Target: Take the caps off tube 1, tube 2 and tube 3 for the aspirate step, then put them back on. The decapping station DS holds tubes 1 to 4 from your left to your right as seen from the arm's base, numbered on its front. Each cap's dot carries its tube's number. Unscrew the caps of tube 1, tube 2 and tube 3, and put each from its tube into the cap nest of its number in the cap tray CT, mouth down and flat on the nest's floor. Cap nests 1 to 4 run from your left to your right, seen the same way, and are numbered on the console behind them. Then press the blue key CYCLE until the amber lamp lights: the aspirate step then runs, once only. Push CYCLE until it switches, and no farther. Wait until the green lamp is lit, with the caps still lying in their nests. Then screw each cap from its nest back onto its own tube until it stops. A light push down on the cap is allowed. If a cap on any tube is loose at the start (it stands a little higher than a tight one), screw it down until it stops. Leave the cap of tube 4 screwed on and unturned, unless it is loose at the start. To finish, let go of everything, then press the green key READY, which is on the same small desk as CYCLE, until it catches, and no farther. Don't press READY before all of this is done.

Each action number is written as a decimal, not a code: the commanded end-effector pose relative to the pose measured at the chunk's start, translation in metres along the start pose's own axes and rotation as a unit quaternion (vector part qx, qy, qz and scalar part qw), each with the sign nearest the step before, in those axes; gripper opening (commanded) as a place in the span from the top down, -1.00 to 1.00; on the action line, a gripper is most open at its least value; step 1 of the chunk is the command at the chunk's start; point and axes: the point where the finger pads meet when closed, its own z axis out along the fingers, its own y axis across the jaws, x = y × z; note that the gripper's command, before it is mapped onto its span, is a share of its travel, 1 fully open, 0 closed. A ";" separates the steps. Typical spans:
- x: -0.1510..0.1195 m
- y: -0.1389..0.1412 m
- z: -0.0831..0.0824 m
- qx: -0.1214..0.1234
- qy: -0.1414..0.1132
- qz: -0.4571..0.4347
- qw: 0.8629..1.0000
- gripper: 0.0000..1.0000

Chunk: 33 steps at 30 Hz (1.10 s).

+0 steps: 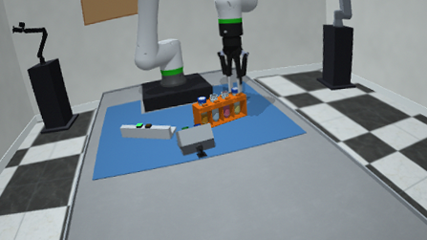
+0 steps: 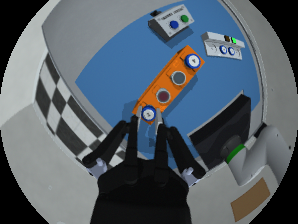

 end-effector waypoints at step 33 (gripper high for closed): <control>0.000 0.000 0.001 0.000 0.000 0.500 0.866 0.31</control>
